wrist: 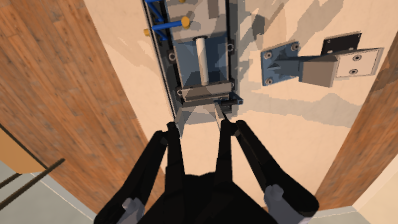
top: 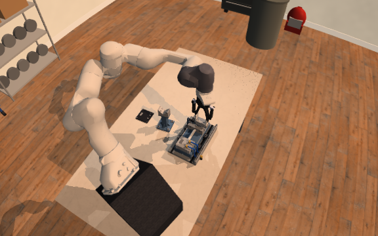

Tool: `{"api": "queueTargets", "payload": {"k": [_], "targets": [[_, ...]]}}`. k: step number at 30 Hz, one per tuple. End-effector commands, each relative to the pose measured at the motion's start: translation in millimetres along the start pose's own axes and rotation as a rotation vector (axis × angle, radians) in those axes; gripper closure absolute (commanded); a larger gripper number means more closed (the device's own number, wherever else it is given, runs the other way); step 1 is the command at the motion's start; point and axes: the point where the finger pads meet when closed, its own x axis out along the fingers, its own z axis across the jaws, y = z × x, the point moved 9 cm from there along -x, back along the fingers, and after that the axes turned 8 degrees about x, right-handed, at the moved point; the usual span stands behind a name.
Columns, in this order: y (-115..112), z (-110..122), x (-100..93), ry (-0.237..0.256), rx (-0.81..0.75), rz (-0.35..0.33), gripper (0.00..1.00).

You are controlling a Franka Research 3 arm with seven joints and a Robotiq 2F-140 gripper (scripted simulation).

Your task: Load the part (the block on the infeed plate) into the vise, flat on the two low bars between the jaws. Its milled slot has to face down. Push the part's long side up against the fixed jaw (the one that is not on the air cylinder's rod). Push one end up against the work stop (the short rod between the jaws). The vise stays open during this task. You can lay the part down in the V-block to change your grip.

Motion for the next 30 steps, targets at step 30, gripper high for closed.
{"api": "queueTargets", "payload": {"k": [30], "targets": [[-2.7,0.9,3.0,0.003,-0.008,-0.004,1.00]]}}
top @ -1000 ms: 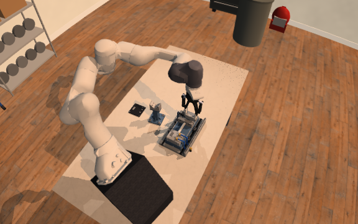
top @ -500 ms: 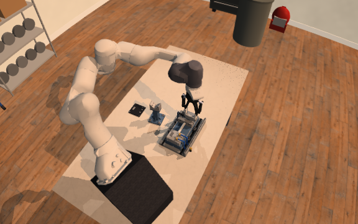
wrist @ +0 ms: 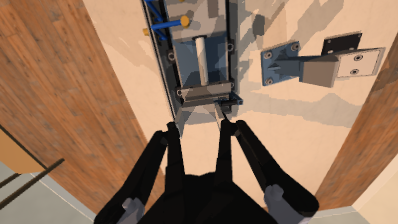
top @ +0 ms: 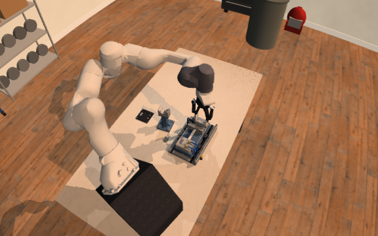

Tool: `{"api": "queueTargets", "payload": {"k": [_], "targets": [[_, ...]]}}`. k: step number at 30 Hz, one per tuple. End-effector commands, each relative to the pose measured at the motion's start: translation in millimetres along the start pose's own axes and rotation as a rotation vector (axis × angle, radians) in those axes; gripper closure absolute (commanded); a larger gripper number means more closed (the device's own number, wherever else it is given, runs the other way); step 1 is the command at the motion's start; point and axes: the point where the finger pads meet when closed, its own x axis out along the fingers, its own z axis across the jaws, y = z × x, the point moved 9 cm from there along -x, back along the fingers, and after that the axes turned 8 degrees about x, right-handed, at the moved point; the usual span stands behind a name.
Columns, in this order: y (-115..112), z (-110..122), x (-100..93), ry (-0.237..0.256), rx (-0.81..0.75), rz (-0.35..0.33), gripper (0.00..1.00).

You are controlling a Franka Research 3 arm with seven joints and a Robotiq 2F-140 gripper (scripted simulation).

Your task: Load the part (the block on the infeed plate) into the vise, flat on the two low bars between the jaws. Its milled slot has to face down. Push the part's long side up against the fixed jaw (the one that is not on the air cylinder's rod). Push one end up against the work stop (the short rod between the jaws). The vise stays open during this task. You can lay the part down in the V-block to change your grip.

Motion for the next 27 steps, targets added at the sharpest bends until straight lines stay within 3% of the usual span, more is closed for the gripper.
{"api": "queueTargets", "payload": {"k": [1,27], "targets": [[-2.4,0.2,1.3,0.003,-0.007,-0.004,1.00],[-2.5,0.3,9.6,0.003,-0.008,-0.004,1.00]]}}
